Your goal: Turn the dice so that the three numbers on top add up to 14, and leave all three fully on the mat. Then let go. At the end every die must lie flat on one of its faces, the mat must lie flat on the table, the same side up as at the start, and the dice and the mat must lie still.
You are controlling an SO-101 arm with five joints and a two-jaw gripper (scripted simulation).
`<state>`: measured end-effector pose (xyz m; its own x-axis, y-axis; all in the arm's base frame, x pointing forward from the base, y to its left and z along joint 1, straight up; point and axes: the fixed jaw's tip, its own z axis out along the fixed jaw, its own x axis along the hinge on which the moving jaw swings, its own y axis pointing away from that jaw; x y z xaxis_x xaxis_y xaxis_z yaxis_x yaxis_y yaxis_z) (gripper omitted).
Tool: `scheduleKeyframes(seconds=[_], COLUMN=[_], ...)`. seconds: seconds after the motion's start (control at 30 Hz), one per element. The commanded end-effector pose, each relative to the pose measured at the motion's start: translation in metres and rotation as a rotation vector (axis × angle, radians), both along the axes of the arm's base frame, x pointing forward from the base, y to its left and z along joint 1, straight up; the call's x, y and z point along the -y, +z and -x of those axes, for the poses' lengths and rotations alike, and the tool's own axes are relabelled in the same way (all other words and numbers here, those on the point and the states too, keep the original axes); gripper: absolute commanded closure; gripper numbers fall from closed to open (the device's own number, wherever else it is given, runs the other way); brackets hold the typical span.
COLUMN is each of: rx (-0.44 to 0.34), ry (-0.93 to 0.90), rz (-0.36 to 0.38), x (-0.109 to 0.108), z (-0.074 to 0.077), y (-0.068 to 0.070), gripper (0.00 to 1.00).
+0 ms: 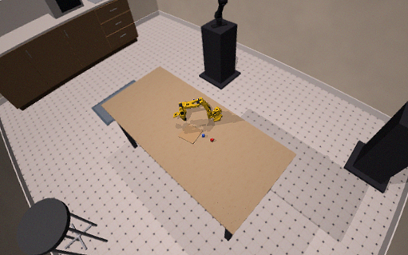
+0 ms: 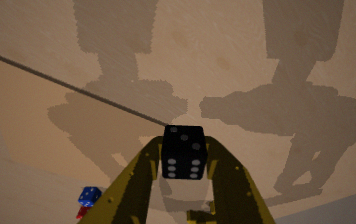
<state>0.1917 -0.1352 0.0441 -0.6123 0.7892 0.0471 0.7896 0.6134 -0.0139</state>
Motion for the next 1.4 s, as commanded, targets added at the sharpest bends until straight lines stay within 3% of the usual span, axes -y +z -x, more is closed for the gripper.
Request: scheduleKeyframes(seconds=[0.0, 0.27, 0.4, 0.67, 0.73, 0.97, 1.13, 1.37], rx=[0.074, 0.075, 0.081, 0.113, 0.113, 0.151, 0.164, 0.165], ry=[-0.004, 0.000, 0.040, 0.254, 0.254, 0.449, 0.507, 0.511], rz=[0.055, 0.055, 0.057, 0.064, 0.064, 0.067, 0.067, 0.067], x=[0.007, 0.006, -0.001, -0.042, -0.042, -0.089, -0.104, -0.105], z=[-0.007, -0.008, -0.015, -0.051, -0.051, -0.076, -0.082, -0.082], y=[0.023, 0.024, 0.023, 0.022, 0.022, 0.019, 0.019, 0.019], gripper=[1.00, 1.00, 1.00, 1.00, 1.00, 1.00, 1.00, 1.00])
